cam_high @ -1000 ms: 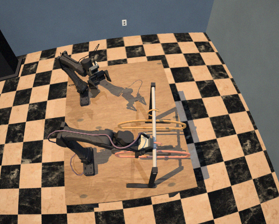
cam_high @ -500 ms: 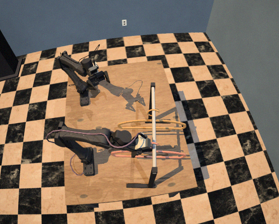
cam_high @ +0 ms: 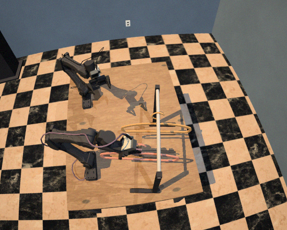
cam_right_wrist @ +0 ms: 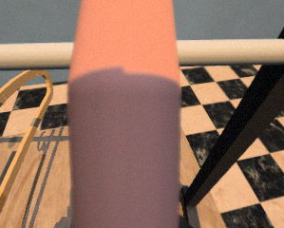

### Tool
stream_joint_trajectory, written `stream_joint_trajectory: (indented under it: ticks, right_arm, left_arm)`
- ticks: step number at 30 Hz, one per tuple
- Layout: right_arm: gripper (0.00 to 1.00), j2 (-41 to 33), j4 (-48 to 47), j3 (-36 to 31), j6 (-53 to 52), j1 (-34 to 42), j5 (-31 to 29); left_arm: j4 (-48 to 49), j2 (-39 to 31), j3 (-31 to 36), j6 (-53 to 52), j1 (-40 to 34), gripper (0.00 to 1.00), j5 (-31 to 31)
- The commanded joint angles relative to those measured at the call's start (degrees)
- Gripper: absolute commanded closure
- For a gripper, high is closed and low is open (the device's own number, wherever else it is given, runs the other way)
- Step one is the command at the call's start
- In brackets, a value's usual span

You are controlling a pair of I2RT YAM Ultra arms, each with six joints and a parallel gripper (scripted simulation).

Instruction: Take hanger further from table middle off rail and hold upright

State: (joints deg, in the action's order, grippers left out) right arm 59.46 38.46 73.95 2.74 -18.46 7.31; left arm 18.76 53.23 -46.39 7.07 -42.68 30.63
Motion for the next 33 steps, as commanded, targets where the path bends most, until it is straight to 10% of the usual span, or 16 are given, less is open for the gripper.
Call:
stream_joint_trajectory:
  ticks: [1, 33]
  right_arm:
    - [1.00, -3.54, 2.60, -0.80, 0.96, -1.25, 1.63]
    - [1.00, -12.61, 5.91, -2.33, 3.68, -8.16, 8.90]
  left_arm:
    - [-0.18, -0.24, -0.40, 0.47, -0.16, 0.00, 1.80]
    - [-0.04, -0.21, -0.41, 0.26, -0.17, 0.00, 2.38]
